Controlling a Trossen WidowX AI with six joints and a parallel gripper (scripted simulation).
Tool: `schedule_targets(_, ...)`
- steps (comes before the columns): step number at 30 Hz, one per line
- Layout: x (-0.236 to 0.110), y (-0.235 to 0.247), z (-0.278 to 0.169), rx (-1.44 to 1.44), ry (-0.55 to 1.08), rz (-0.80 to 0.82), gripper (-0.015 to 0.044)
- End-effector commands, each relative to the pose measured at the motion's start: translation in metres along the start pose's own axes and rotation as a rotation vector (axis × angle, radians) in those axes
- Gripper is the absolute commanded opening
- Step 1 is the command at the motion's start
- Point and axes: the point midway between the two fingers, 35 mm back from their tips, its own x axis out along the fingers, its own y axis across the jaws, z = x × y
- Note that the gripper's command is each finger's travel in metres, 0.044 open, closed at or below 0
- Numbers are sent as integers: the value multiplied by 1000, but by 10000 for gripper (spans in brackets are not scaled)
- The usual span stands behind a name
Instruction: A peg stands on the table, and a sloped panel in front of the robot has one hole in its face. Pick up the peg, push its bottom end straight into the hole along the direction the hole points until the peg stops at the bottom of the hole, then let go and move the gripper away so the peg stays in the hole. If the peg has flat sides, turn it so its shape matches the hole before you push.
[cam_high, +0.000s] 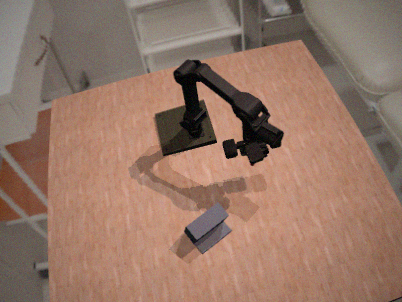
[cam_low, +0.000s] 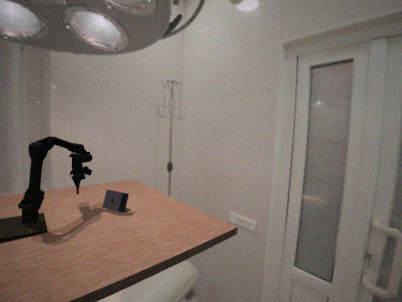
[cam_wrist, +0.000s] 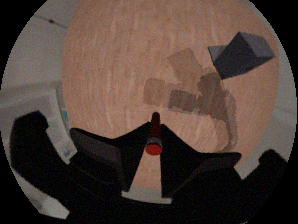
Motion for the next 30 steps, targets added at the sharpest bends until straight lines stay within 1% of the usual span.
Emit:
schedule_targets(1,0,-2,2,33,5,18,0)
schedule_targets(30,12,-23,19,234,33,131,0)
